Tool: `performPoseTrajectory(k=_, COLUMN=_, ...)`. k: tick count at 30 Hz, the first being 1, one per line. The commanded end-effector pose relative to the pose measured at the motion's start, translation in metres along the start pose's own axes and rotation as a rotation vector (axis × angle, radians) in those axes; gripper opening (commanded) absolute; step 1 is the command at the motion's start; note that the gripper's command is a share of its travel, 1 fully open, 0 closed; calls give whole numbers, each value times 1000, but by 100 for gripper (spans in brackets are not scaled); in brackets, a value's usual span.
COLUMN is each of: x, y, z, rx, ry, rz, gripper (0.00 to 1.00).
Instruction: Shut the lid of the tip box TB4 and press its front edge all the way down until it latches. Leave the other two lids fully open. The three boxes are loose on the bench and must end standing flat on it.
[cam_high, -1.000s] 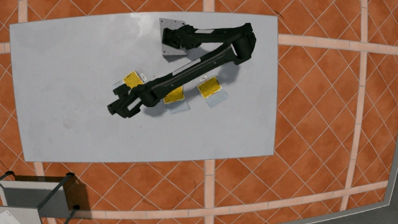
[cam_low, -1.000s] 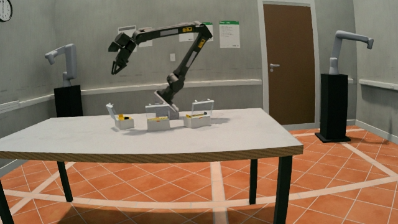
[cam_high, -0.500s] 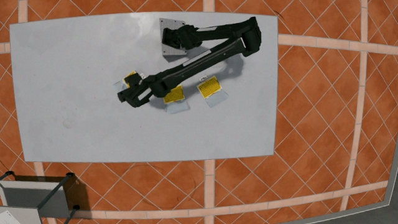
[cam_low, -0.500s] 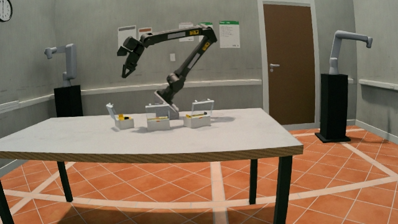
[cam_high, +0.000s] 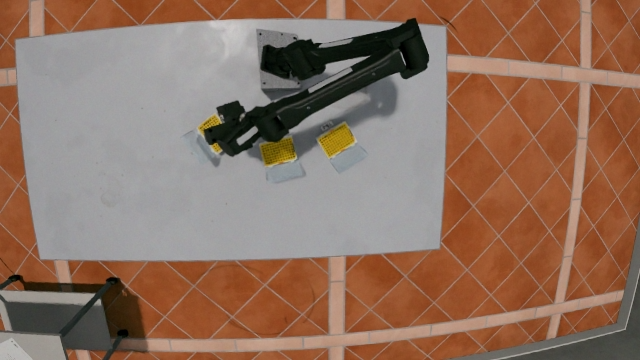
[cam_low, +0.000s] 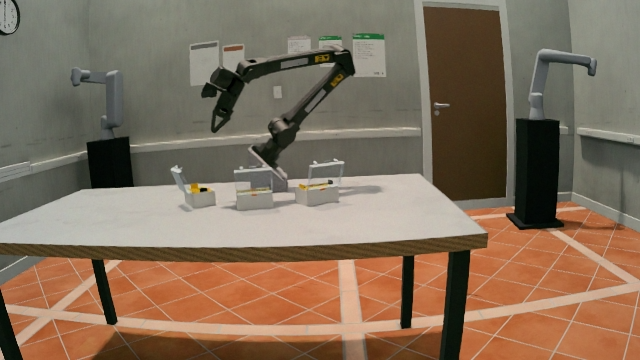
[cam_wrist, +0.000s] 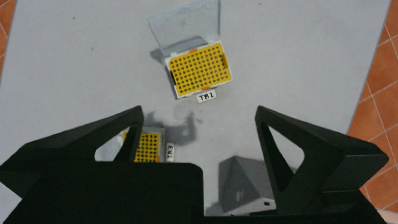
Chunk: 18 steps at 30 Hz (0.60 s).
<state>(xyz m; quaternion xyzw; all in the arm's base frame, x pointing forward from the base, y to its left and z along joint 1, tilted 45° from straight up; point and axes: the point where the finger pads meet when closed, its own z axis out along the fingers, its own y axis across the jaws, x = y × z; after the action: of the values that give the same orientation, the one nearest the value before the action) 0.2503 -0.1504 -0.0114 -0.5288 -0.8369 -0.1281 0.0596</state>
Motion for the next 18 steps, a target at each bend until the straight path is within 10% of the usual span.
performPoseTrajectory(k=1, x=8, y=3, z=-4, rx=13, ry=2, rz=27, gripper=100)
performPoseTrajectory(k=11, x=32, y=-20, z=-4, rx=5, ry=0, rz=51, gripper=100)
performPoseTrajectory(k=12, x=7, y=-4, z=-21, rx=-21, ry=-58, rz=32, gripper=100)
performPoseTrajectory(k=18, x=42, y=-14, z=20, rx=6, ry=3, rz=27, gripper=100)
